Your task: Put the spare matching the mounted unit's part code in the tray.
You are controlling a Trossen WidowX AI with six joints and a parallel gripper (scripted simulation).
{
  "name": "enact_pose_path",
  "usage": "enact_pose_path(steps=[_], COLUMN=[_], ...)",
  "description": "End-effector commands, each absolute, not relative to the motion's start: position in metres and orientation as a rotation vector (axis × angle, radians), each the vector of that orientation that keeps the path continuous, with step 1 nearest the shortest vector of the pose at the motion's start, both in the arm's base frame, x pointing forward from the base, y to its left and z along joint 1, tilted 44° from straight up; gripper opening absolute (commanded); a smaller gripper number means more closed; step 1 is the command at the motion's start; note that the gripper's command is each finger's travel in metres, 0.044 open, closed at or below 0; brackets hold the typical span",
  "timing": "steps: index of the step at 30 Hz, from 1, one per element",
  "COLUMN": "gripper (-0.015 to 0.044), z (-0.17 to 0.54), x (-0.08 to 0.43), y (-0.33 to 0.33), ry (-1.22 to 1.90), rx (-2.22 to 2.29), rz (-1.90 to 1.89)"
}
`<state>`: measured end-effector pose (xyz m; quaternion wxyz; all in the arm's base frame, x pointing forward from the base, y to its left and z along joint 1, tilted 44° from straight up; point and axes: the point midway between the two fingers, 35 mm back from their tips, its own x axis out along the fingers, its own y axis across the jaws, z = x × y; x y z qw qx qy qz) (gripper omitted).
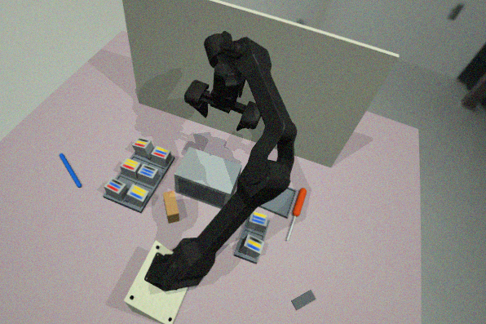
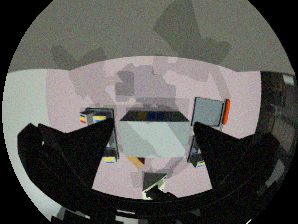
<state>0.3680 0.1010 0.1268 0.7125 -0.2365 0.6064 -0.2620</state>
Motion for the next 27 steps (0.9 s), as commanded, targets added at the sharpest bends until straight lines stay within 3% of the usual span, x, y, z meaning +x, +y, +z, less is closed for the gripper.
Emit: enact_pose_path(steps=[1, 16, 27], gripper=[0.044, 0.044, 0.044], z=[0.121, 0.123, 0.195], x=[0.37, 0.369, 0.289], y=[0.095, 0.093, -0.029], ry=[1.384, 1.38, 1.001], rx=[-0.539, -0.528, 0.185], rz=[-0.589, -0.598, -1.183])
